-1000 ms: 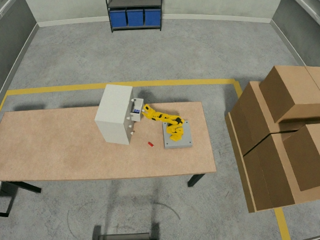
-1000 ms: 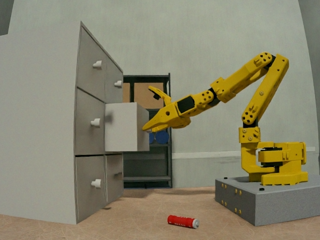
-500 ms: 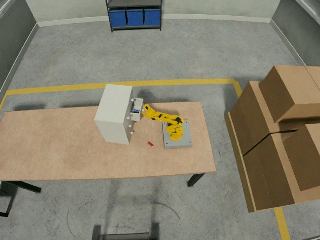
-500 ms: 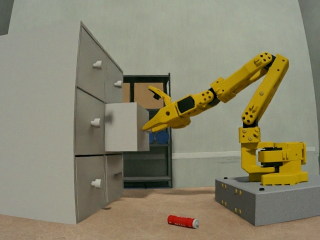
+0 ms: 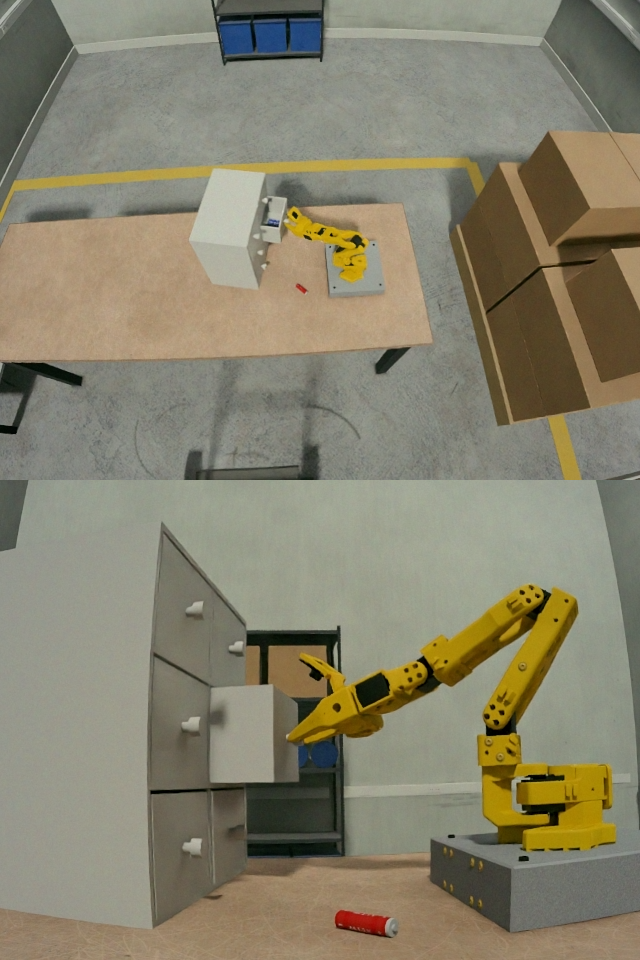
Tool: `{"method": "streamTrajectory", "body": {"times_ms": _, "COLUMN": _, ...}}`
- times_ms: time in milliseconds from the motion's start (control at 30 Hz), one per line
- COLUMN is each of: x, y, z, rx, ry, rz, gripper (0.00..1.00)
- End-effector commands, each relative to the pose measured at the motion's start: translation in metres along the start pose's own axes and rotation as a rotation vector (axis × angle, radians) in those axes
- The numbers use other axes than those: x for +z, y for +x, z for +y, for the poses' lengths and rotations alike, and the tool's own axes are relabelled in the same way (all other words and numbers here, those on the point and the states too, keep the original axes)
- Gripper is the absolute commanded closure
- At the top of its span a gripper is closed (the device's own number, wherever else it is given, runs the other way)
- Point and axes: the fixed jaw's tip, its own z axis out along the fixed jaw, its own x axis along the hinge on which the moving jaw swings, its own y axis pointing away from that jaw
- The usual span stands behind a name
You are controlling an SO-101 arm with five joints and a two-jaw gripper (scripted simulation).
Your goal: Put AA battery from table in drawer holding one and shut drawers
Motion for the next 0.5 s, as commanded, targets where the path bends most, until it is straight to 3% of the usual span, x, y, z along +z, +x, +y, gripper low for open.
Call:
{"method": "streamTrajectory", "body": {"times_ms": 0, "x": -0.0009, "y": 0.0053, "z": 0.0094, "rx": -0.006, "ry": -0.036, "rz": 0.016, "gripper": 0.94}}
{"method": "streamTrajectory", "body": {"times_ms": 467, "x": -0.0009, "y": 0.0053, "z": 0.0094, "rx": -0.006, "ry": -0.036, "rz": 0.016, "gripper": 1.0}}
